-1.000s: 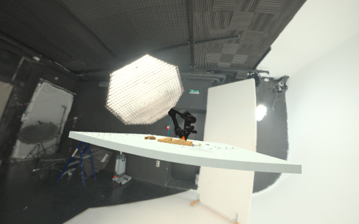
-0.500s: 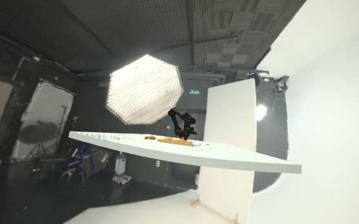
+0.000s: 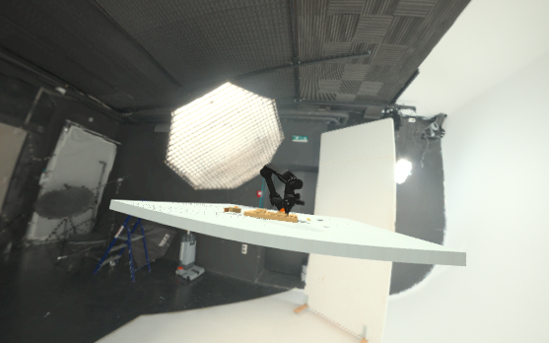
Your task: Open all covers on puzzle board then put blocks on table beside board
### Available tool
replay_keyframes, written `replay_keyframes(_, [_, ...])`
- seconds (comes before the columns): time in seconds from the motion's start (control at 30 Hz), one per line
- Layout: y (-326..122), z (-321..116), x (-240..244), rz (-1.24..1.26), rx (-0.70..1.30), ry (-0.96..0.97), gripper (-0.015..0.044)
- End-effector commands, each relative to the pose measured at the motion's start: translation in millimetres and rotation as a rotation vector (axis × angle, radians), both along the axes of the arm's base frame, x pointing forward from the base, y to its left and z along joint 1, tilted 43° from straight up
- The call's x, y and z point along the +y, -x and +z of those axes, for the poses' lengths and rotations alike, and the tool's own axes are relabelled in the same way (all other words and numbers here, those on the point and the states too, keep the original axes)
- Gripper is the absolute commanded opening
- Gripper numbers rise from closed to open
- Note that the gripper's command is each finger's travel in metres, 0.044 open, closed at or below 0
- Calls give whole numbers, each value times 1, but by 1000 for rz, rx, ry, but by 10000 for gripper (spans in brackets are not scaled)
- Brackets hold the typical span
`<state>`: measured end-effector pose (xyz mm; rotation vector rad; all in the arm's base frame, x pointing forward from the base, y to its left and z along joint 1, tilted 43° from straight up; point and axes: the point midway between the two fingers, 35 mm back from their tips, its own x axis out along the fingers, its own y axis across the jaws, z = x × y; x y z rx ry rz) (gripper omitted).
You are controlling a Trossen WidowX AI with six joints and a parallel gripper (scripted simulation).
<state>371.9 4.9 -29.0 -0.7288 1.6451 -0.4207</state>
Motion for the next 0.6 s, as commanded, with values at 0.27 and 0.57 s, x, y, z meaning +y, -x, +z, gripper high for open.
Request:
replay_keyframes(0.27, [-11, -6, 0, 14, 18, 6, 0])
replay_keyframes(0.57, [-15, -7, 1, 15, 20, 6, 0])
